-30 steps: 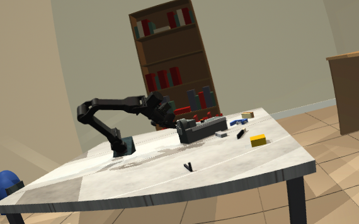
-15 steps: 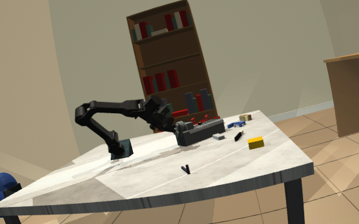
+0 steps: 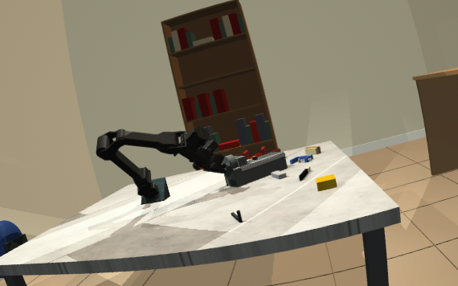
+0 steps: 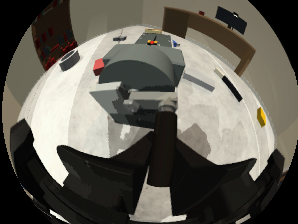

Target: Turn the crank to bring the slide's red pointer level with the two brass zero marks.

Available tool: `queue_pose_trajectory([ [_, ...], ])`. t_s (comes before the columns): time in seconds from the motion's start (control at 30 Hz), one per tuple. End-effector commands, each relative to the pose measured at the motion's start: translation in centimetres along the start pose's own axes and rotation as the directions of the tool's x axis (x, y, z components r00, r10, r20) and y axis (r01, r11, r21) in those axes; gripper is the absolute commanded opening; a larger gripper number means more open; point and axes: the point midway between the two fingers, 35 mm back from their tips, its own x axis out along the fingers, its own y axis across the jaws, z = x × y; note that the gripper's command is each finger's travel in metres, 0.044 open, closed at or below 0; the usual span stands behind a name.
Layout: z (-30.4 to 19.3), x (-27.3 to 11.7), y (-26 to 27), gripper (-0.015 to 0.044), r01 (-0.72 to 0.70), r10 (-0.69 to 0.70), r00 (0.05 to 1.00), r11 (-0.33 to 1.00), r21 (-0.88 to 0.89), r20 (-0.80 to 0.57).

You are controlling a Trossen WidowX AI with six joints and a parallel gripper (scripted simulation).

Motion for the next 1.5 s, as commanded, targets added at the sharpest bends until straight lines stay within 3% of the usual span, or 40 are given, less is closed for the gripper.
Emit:
queue_pose_trajectory([
  [0.0, -0.7, 0.7, -0.2, 0.0000, 0.006, -0.006, 1.000, 1.000, 0.005, -0.008],
  [1.47, -2.6, 2.7, 2.0, 0.0000, 0.006, -0.006, 1.000, 1.000, 0.005, -0.008],
])
